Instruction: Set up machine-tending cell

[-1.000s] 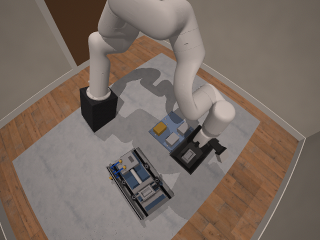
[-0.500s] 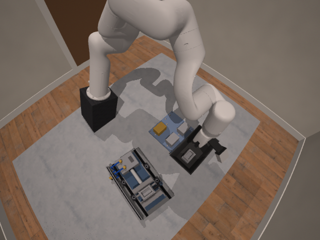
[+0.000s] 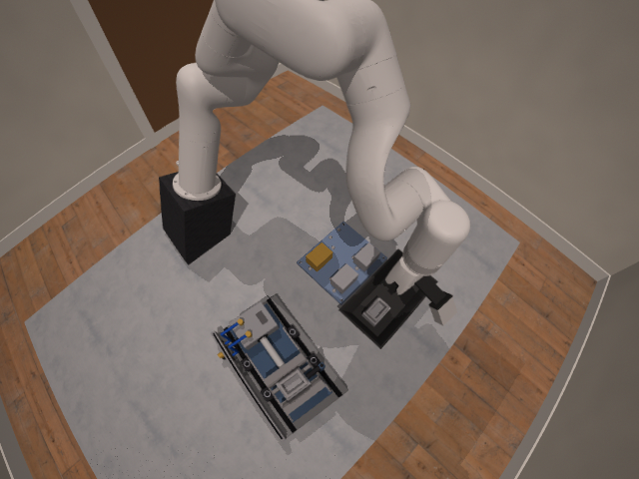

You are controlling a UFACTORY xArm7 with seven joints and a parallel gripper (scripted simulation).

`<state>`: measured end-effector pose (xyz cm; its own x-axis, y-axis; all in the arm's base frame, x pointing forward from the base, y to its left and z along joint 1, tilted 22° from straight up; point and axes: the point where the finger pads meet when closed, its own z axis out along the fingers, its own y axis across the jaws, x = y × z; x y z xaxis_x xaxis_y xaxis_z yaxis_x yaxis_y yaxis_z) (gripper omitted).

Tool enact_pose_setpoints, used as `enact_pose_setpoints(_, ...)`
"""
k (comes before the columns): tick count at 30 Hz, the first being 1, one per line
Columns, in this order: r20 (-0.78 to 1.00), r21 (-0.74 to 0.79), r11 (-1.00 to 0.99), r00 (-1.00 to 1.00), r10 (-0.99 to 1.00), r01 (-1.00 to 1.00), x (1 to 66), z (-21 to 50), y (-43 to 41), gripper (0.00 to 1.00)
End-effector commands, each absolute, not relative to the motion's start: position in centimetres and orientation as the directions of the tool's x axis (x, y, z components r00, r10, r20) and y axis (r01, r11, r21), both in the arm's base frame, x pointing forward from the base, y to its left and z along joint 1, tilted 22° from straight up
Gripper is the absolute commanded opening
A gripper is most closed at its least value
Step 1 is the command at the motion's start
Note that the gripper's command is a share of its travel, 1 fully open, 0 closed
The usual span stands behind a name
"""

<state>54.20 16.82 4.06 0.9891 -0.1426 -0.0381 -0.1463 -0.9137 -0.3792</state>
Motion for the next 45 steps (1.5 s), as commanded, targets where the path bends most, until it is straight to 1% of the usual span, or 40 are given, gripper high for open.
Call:
enact_pose_setpoints(1,-0.034,-0.380,-0.913,0.989,-0.145,-0.146,54.4,4.2,16.7,0.00)
enact_pose_setpoints(14,-0.034,-0.380,-0.913,0.989,-0.145,-0.146,54.4,4.7,16.5,0.00)
enact_pose_setpoints(45,-0.034,-0.380,-0.913,0.989,-0.145,-0.146,54.2,10.0,14.4,0.00)
